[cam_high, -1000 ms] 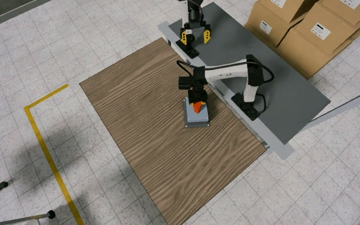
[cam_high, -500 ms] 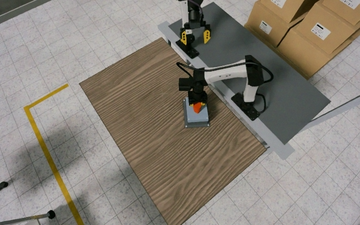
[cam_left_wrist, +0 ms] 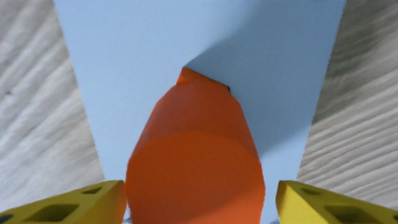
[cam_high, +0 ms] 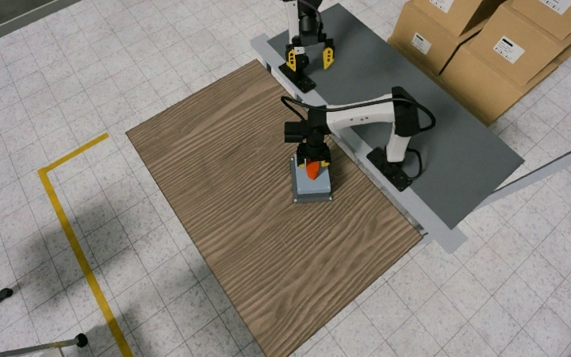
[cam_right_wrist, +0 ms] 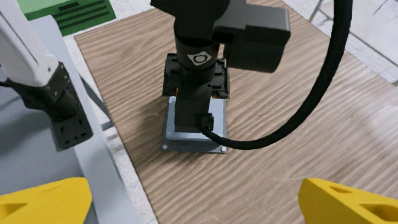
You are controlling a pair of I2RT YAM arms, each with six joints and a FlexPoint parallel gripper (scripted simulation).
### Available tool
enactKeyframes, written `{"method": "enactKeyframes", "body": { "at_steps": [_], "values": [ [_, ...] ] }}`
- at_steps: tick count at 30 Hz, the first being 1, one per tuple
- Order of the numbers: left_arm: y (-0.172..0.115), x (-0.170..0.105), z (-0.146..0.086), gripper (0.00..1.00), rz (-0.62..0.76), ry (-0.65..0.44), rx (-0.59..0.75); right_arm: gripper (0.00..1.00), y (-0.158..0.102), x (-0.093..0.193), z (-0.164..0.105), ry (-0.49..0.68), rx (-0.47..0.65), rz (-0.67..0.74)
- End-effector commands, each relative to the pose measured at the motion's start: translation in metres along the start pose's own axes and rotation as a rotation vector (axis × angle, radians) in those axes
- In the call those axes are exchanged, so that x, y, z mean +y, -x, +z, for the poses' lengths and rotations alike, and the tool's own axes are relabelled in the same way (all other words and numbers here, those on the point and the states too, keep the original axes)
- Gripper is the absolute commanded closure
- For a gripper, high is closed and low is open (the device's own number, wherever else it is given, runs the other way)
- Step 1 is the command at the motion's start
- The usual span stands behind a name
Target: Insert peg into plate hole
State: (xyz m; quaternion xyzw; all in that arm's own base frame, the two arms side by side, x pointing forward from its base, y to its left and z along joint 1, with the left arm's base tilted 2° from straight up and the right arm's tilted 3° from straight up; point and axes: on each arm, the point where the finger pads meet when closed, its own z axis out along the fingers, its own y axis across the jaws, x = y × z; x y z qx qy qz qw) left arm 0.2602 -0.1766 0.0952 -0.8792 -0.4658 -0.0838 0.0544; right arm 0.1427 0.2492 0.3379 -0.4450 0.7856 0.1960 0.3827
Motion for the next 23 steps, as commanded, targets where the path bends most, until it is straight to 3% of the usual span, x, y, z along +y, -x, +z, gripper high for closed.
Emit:
{"method": "enactKeyframes", "body": {
  "at_steps": [1, 6, 23],
  "values": [
    [0.0025, 0.0087, -0.0321, 0.3, -0.006, 0.053, -0.001, 0.0, 0.0092, 0.0004, -0.004, 0.0, -0.032, 0.003],
    [0.0026, 0.0062, -0.0411, 0.3, 0.001, 0.025, -0.007, 0.0, 0.0092, 0.0004, -0.004, 0.0, -0.032, 0.003],
    [0.0016, 0.0035, -0.0367, 0.3, 0.002, 0.018, -0.004, 0.0, 0.0092, 0.0004, -0.004, 0.0, -0.032, 0.003]
  ]
}}
